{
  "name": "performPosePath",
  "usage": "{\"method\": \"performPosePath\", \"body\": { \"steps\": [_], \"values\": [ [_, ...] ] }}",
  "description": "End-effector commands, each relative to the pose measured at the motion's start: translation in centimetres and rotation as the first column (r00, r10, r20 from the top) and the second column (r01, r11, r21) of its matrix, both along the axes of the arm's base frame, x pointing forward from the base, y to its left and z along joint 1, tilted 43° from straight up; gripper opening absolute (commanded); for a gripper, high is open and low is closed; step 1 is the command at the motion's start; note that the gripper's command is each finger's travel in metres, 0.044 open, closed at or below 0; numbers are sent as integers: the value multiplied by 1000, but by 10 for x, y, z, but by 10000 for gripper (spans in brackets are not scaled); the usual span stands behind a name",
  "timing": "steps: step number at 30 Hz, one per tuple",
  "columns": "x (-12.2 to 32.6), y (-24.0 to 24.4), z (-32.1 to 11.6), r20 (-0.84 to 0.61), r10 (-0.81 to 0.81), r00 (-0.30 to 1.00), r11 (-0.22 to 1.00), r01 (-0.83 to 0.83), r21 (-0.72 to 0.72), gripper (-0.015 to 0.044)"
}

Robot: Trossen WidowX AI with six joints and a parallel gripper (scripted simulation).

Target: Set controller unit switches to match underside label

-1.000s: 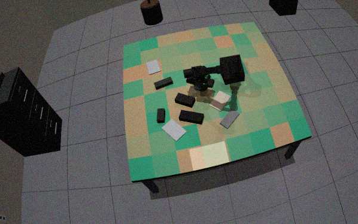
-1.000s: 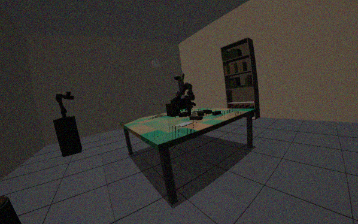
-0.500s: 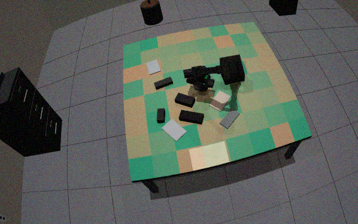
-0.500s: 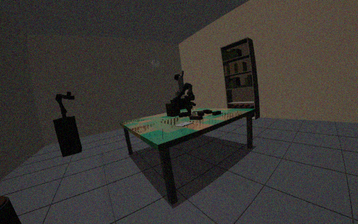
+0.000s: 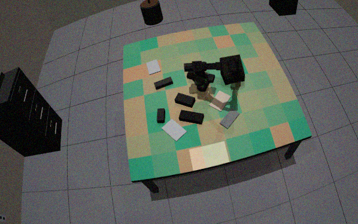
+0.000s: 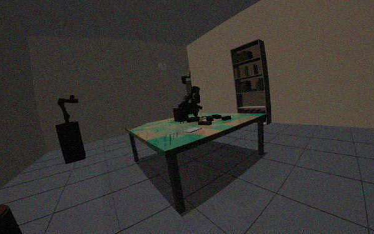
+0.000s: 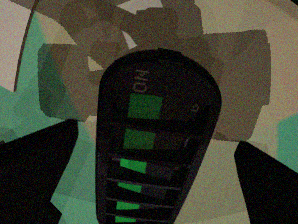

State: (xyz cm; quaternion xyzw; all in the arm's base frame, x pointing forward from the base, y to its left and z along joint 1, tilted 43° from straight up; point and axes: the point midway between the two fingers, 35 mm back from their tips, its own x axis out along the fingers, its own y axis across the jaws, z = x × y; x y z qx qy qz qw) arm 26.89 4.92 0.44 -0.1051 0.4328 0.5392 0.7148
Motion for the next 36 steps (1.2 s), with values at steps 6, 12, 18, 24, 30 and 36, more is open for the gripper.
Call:
{"method": "performPosePath", "body": {
  "steps": [6,12,18,24,30,36],
  "values": [
    [-23,-32,-4,-13,-8,1000,1000,8,4,440],
    [-23,-32,-4,-13,-8,1000,1000,8,4,440],
    [-23,-32,-4,-13,-8,1000,1000,8,4,440],
    [-27,-43,-8,-16,-12,1000,1000,12,-1,440],
    [-51,-80,-21,-30,-20,999,1000,20,-7,440],
    [-53,-83,-23,-32,-21,999,1000,21,-6,440]
  ]
}}
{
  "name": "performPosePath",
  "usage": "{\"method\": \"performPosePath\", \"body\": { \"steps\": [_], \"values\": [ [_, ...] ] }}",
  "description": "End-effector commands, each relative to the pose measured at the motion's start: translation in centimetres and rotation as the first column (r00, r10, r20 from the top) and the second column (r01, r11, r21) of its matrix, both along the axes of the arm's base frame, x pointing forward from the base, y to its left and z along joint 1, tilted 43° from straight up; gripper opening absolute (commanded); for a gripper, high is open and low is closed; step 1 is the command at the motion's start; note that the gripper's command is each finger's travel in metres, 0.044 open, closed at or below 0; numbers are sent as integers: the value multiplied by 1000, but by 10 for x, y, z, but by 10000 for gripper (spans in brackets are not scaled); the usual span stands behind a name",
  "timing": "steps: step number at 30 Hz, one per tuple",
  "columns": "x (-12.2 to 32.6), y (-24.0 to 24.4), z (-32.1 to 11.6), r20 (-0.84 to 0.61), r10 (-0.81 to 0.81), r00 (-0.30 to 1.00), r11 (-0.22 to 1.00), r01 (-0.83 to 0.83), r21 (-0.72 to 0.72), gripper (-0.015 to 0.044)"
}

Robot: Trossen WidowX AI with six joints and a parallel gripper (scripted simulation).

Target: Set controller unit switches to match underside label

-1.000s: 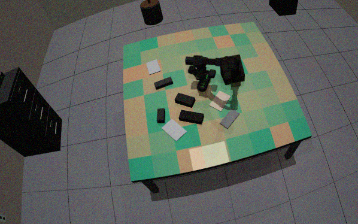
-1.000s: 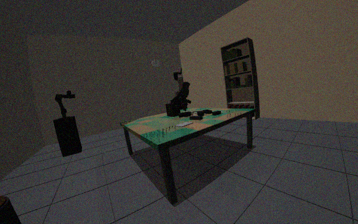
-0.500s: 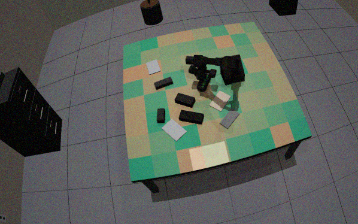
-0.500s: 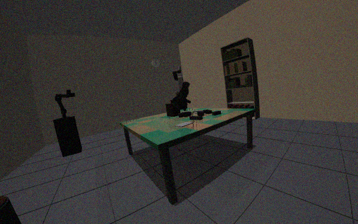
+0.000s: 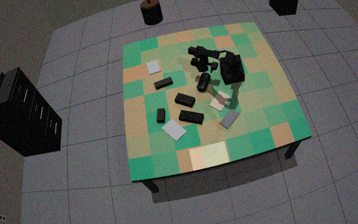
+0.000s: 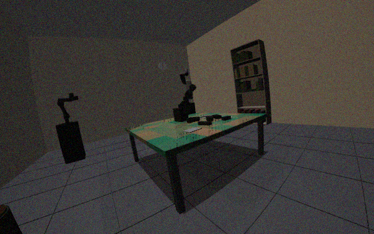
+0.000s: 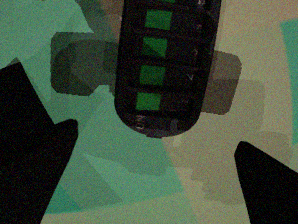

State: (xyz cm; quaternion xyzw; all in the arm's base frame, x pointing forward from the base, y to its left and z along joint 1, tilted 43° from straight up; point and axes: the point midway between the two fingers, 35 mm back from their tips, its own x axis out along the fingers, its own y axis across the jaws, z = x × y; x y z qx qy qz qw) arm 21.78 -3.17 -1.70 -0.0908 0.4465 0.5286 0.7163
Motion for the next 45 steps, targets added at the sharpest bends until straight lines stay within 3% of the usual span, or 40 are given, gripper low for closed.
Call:
{"method": "performPosePath", "body": {
  "steps": [1,38,41,45],
  "values": [
    [-2,-1,-3,-1,11,1000,1000,-11,-3,440],
    [0,38,-45,1,11,1000,1000,-11,-2,440],
    [0,38,-45,1,11,1000,1000,-11,-2,361],
    [0,38,-45,1,11,1000,1000,-11,-2,335]
  ]
}}
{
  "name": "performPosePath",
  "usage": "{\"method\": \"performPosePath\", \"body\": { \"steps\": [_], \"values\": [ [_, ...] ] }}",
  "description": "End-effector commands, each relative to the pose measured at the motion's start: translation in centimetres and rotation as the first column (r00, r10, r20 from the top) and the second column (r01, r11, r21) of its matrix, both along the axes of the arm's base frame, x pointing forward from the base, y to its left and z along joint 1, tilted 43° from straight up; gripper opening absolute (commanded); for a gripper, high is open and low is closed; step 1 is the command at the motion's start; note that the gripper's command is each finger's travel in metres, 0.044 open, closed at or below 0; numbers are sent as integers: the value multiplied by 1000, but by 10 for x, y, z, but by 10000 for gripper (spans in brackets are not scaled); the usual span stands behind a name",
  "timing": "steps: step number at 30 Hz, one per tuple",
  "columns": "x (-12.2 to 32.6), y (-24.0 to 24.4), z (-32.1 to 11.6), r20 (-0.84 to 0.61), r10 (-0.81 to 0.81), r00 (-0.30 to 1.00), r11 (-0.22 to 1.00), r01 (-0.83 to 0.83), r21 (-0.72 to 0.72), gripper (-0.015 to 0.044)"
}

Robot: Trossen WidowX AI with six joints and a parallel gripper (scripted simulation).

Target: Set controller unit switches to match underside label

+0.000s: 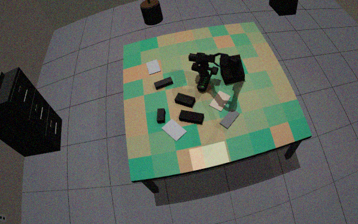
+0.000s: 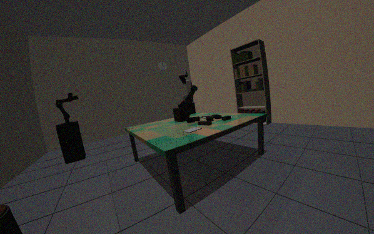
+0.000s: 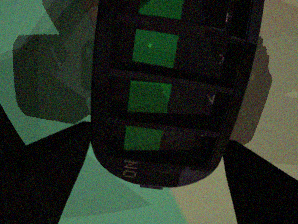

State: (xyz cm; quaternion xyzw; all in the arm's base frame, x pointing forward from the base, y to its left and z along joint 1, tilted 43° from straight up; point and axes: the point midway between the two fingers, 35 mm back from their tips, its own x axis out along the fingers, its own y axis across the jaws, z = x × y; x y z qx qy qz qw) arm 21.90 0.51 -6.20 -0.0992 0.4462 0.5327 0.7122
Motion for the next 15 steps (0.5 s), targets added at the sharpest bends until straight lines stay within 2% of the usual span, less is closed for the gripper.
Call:
{"method": "performPosePath", "body": {
  "steps": [1,11,15],
  "values": [
    [-1,2,0,-4,-7,1000,1000,7,7,328],
    [-1,2,0,-4,-7,1000,1000,7,7,261],
    [0,1,0,-4,-7,1000,1000,7,7,156]
  ]
}}
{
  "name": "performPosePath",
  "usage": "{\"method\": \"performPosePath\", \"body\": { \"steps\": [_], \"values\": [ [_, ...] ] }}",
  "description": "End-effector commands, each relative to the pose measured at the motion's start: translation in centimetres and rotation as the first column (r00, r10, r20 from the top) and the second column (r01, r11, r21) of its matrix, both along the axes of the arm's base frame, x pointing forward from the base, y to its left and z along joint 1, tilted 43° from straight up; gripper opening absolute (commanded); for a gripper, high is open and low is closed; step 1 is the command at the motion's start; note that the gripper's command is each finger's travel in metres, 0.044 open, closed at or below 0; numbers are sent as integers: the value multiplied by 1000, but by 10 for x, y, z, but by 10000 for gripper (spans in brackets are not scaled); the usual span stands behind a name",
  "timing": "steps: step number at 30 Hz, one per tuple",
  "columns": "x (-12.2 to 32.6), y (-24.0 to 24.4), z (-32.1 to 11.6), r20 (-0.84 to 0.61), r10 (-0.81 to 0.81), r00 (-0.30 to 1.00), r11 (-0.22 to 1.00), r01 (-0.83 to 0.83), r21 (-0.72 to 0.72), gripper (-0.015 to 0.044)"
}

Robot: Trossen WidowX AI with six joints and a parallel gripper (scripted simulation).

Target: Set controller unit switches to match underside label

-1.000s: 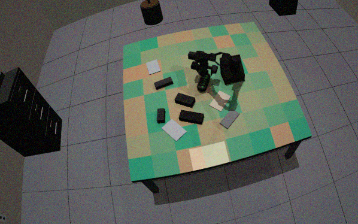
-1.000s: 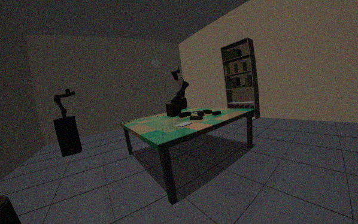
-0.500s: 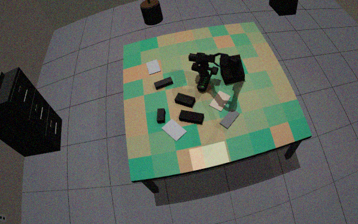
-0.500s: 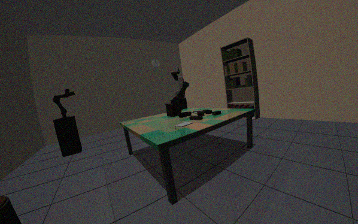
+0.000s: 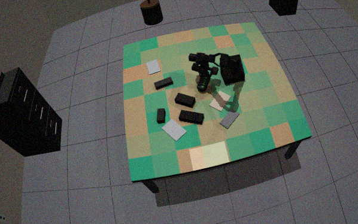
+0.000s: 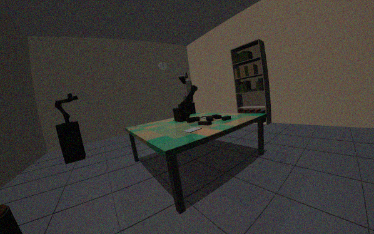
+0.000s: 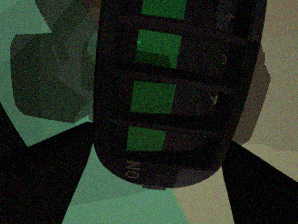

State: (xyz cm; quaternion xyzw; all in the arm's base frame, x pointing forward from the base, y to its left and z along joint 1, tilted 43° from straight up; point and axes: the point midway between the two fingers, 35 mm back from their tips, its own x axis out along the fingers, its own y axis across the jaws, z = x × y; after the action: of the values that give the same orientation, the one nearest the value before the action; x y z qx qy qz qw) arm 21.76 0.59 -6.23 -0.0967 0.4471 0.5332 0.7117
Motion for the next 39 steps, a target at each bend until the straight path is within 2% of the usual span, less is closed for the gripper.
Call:
{"method": "performPosePath", "body": {
  "steps": [1,6,39],
  "values": [
    [2,0,0,0,-6,1000,1000,6,4,130],
    [6,0,-1,0,-6,1000,1000,6,4,0],
    [16,-3,0,1,-6,1000,1000,6,4,0]
  ]
}}
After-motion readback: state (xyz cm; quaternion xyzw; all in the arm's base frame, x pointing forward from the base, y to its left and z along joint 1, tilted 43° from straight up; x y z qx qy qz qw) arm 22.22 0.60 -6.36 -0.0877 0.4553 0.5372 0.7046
